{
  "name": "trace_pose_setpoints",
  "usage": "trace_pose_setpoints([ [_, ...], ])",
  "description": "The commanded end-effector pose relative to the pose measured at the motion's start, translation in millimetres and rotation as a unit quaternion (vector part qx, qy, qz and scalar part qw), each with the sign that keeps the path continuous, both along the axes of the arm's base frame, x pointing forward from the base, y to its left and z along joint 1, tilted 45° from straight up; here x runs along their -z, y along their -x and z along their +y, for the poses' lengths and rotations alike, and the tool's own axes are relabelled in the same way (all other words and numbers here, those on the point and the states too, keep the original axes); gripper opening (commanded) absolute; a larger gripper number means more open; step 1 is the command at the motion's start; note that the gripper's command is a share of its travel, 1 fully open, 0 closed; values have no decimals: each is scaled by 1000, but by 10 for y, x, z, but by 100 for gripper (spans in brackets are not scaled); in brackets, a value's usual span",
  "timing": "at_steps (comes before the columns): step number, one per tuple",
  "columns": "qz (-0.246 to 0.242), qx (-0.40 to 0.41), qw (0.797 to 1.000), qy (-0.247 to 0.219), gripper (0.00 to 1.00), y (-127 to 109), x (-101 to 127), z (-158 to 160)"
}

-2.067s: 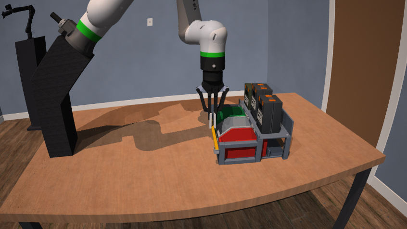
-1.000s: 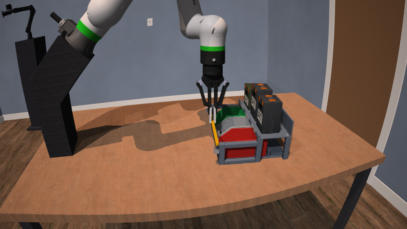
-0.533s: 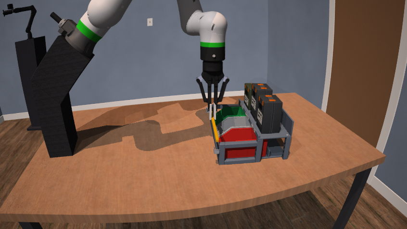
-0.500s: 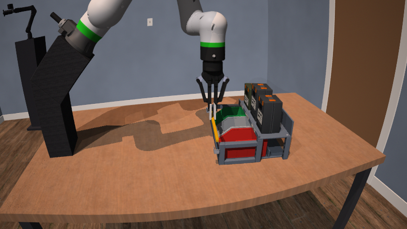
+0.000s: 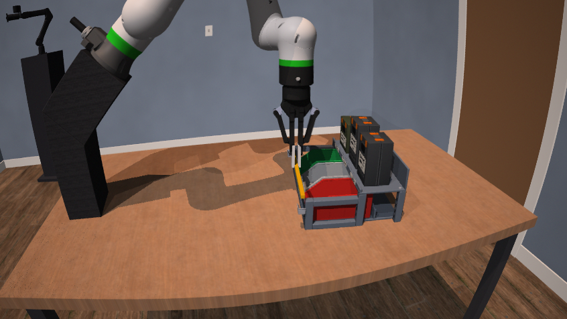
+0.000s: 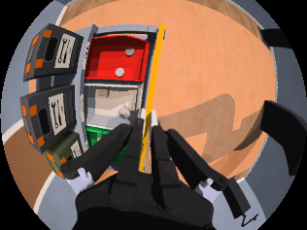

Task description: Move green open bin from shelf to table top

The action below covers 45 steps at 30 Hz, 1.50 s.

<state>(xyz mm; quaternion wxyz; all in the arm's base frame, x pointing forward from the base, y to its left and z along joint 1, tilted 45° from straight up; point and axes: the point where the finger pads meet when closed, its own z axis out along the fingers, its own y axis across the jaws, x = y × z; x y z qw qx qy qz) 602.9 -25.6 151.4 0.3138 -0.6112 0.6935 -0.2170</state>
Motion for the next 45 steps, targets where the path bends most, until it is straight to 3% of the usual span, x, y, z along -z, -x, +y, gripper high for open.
trace_pose_setpoints([
  [1,0,0,1000,0,0,0,-2,-1],
  [3,0,0,1000,0,0,0,-2,-1],
  [8,0,0,1000,0,0,281,275,63],
  [20,0,0,1000,0,0,281,275,63],
  [25,0,0,1000,0,0,563,551,128],
  [37,0,0,1000,0,0,563,551,128],
  [42,0,0,1000,0,0,845,826,190],
  [45,0,0,1000,0,0,845,826,190],
])
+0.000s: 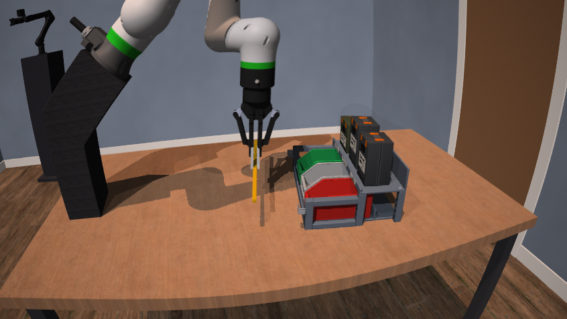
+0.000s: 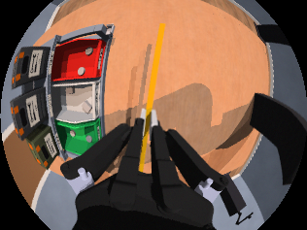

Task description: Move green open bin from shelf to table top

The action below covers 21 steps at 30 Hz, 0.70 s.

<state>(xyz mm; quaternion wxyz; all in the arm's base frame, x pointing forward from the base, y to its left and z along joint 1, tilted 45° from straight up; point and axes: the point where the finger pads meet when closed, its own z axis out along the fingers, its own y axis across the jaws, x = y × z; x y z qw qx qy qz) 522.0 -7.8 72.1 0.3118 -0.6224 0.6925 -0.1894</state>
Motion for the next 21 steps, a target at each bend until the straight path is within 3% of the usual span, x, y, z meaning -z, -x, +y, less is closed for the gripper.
trace_pose_setpoints([
  [1,-20,17,1000,14,0,36,33,12],
  [9,-20,17,1000,14,0,36,33,12],
  [10,-3,3,1000,2,0,92,83,21],
  [14,-20,17,1000,14,0,316,306,73],
  [21,-20,17,1000,14,0,316,306,73],
])
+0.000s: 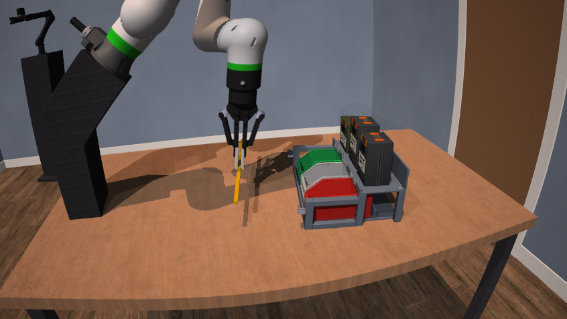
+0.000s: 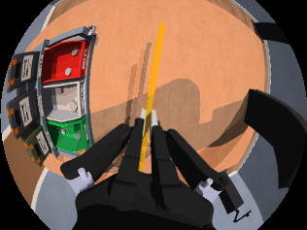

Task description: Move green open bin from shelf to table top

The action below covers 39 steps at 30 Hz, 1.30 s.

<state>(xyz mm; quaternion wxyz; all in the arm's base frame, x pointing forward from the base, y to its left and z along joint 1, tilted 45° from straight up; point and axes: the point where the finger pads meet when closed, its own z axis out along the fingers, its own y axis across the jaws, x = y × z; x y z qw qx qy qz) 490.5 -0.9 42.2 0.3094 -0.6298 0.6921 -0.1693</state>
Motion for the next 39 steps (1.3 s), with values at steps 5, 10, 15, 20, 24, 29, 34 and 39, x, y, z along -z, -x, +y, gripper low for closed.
trace_pose_setpoints([
  [5,-36,28,999,24,0,1,6,5],
  [10,-36,28,999,24,0,382,386,95],
  [15,-36,28,999,24,0,382,386,95],
  [20,-36,28,999,24,0,382,386,95],
  [24,-7,1,1000,-1,0,393,395,96],
  [29,-36,28,999,24,0,408,415,105],
  [34,-36,28,999,24,0,408,415,105],
  [39,-36,28,999,24,0,408,415,105],
])
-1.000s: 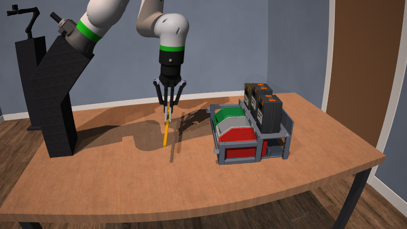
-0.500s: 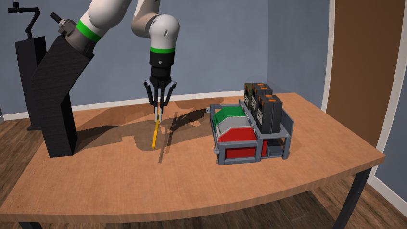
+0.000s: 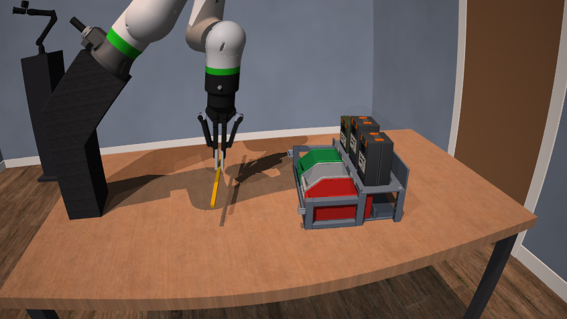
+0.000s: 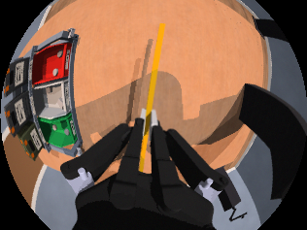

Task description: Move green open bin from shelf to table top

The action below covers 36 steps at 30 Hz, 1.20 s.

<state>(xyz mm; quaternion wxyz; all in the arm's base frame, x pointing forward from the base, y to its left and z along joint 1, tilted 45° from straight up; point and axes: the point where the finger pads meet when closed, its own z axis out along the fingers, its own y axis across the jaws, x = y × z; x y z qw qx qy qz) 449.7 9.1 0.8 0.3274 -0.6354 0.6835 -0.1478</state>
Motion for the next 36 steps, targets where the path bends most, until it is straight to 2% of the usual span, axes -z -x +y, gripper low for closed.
trace_pose_setpoints([
  [1,-7,10,1000,9,0,-10,-10,-2],
  [5,-35,48,997,47,0,-50,-49,-7],
  [17,-35,48,997,47,0,-50,-49,-7],
  [18,-19,12,1000,9,0,-56,-55,-12],
  [22,-35,48,997,47,0,-75,-76,-12],
  [34,-35,48,997,47,0,-75,-76,-12],
  [35,-28,14,999,10,0,-79,-78,-17],
  [36,-30,22,999,19,0,-81,-81,-17],
])
